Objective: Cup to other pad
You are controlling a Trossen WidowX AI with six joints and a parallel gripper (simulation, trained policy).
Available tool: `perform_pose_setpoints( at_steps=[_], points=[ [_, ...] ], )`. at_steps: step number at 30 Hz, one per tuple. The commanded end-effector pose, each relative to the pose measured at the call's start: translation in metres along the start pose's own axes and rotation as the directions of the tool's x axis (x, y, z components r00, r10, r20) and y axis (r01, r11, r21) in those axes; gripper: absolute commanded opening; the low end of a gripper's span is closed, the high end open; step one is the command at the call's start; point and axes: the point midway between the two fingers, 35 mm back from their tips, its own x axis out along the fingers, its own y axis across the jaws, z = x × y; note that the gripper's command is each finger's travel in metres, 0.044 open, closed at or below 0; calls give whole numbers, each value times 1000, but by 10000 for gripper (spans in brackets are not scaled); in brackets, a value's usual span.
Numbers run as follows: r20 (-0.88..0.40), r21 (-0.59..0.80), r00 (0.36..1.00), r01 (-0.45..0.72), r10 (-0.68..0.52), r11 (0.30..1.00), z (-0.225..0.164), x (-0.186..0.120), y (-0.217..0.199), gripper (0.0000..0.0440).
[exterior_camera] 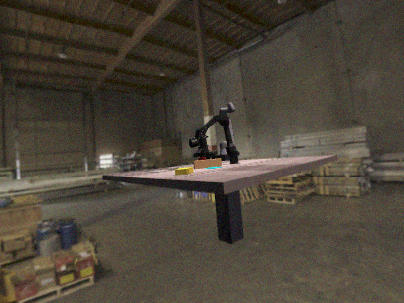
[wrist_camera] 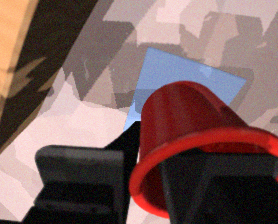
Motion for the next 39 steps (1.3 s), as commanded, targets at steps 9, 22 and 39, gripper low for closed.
perform_pose_setpoints(
  at_steps=[9,22,39],
  points=[
    [22,-181,1000,8,-5,983,5,-6,-5,0],
    [82,-287,996,45,-23,957,17,-37,-6,2],
    [175,-358,983,111,-50,927,47,-78,13,0]
  ],
)
